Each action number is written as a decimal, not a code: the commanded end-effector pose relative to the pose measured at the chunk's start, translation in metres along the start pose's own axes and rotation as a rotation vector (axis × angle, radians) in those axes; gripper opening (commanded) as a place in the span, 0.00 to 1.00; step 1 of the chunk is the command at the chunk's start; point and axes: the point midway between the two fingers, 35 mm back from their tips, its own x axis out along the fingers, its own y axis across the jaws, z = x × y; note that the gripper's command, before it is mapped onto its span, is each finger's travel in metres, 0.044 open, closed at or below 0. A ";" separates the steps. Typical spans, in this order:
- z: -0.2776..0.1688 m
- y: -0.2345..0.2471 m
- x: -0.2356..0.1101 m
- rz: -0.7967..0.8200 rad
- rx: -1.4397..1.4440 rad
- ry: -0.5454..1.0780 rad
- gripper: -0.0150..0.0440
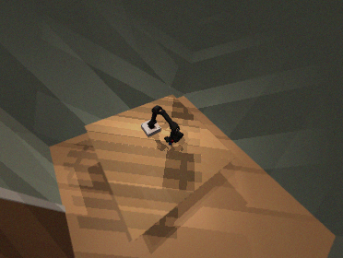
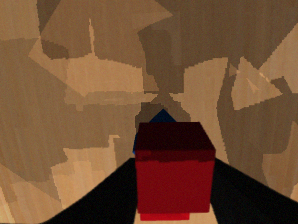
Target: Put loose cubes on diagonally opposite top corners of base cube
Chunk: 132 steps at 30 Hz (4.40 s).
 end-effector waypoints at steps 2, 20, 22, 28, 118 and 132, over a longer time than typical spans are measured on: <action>-0.002 -0.001 0.003 -0.006 -0.005 0.005 0.43; -0.001 -0.001 0.032 0.009 0.033 0.019 0.43; -0.001 -0.001 0.032 0.009 0.033 0.019 0.43; -0.001 -0.001 0.032 0.009 0.033 0.019 0.43; -0.017 0.034 -0.036 0.014 0.023 0.027 0.93; -0.074 0.113 -0.041 0.018 0.027 0.031 0.93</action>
